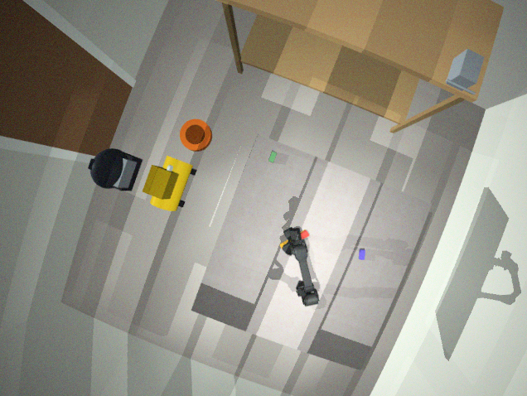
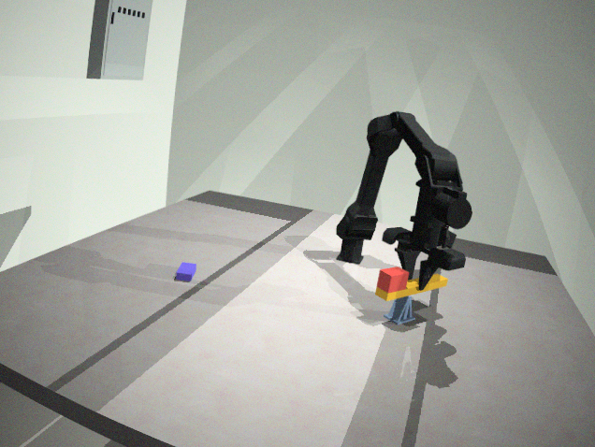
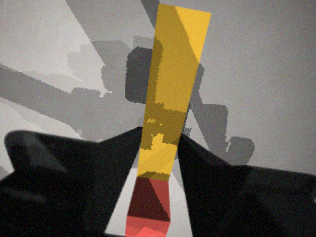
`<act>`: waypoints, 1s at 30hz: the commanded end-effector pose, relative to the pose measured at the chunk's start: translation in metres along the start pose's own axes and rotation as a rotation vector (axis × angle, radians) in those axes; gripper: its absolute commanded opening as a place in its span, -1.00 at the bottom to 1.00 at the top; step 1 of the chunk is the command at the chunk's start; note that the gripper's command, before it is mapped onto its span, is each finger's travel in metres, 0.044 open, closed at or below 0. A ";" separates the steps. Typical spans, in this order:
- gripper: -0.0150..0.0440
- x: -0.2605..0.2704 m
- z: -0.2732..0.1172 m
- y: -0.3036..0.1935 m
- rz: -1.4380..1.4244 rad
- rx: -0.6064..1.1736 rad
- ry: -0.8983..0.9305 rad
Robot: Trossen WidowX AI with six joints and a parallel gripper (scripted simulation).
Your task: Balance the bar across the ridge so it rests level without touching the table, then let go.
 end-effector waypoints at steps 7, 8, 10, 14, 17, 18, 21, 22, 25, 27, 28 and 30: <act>0.09 0.000 0.000 0.000 0.000 0.000 0.000; 0.09 0.000 0.000 0.000 0.000 0.000 0.000; 0.09 0.000 0.000 0.000 0.000 0.000 0.000; 0.09 0.000 0.000 0.000 0.000 0.000 0.000; 0.09 0.000 0.000 0.000 0.000 0.000 0.000; 0.09 0.000 0.000 0.000 0.000 0.000 0.000; 0.09 0.000 0.000 0.000 0.000 0.000 0.000; 0.14 0.000 0.000 0.000 0.000 0.000 0.000; 0.14 0.000 0.000 0.000 0.000 0.000 0.000; 0.14 0.000 0.000 0.000 0.000 0.000 0.000; 0.14 0.000 0.000 0.000 0.000 0.000 0.000; 0.14 0.000 0.000 0.000 0.000 0.000 0.000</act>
Point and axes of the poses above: the point midway between the two fingers, 35 mm back from their tips, its own z axis out along the fingers, its own x axis across the jaws, y = z × x, the point moved 6 cm from there along -z, back along the fingers, and after that the axes turned 3 degrees about z, right-handed, at the moved point
